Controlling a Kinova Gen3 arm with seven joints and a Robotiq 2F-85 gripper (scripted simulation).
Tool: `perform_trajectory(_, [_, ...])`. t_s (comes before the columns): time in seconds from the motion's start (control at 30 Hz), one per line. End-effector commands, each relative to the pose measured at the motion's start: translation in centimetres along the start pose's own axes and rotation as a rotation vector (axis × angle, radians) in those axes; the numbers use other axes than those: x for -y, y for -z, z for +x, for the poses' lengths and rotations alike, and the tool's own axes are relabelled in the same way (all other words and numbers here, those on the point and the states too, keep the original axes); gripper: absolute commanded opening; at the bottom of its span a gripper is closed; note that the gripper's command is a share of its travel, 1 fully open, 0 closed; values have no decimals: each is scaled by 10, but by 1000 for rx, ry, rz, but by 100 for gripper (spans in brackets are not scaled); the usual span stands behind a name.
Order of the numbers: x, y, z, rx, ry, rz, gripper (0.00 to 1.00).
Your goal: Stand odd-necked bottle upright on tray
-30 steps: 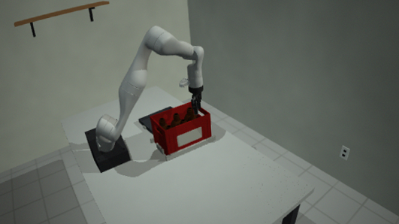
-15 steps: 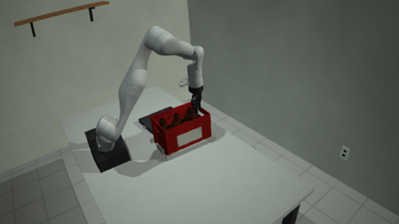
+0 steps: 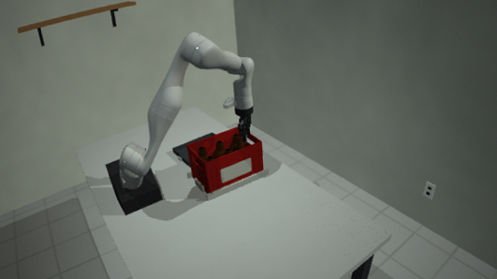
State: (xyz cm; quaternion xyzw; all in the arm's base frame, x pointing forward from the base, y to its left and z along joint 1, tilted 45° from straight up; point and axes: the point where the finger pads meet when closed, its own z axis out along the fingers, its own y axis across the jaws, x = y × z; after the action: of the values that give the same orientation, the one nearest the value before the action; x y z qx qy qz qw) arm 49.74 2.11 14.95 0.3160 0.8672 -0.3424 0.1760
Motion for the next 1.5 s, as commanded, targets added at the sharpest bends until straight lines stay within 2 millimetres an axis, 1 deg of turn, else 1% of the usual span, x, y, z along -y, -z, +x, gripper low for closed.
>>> perform_trajectory(0.0, [0,1,0,1,0,-2,64])
perform_trajectory(1.13, [0,-1,0,1,0,-2,64])
perform_trajectory(1.47, [-1,-8,0,1,0,-2,64])
